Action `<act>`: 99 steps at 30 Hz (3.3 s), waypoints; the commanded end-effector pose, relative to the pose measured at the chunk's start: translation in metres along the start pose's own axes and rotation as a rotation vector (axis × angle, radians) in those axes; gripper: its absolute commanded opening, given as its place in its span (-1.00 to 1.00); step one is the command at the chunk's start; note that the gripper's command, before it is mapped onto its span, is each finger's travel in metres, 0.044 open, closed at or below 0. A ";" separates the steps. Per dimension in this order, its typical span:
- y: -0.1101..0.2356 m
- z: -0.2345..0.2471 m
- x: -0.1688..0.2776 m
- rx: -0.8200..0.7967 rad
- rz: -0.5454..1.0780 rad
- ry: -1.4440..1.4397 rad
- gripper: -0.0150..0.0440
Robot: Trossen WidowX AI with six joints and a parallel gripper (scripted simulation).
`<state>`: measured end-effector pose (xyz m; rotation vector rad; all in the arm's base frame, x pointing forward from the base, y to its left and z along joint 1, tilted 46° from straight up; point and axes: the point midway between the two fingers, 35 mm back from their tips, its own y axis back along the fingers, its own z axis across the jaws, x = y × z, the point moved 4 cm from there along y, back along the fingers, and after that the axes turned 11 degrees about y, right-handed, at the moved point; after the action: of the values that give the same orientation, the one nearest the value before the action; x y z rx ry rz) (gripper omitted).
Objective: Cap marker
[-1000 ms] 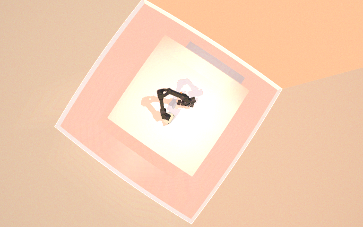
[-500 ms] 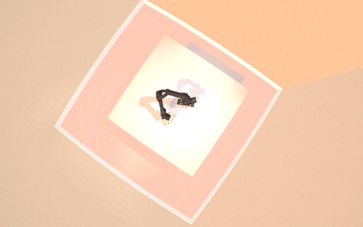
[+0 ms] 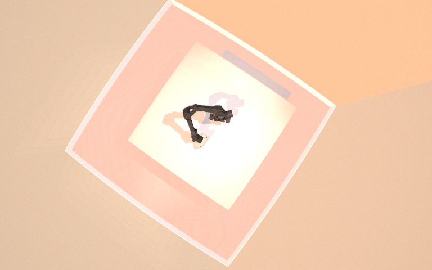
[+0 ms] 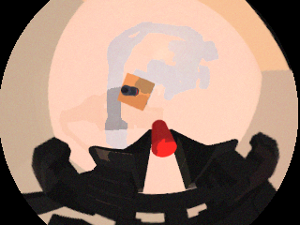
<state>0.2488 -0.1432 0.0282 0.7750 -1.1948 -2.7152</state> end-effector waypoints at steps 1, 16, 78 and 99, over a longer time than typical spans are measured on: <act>0.011 0.006 -0.017 0.005 -0.006 0.001 -0.49; 0.039 0.038 -0.069 0.001 -0.009 0.001 -0.49; -0.023 0.038 -0.070 0.001 -0.007 0.006 0.22; 0.052 0.037 -0.069 0.002 -0.004 0.004 1.00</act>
<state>0.2856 -0.1340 0.1099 0.7843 -1.2111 -2.7268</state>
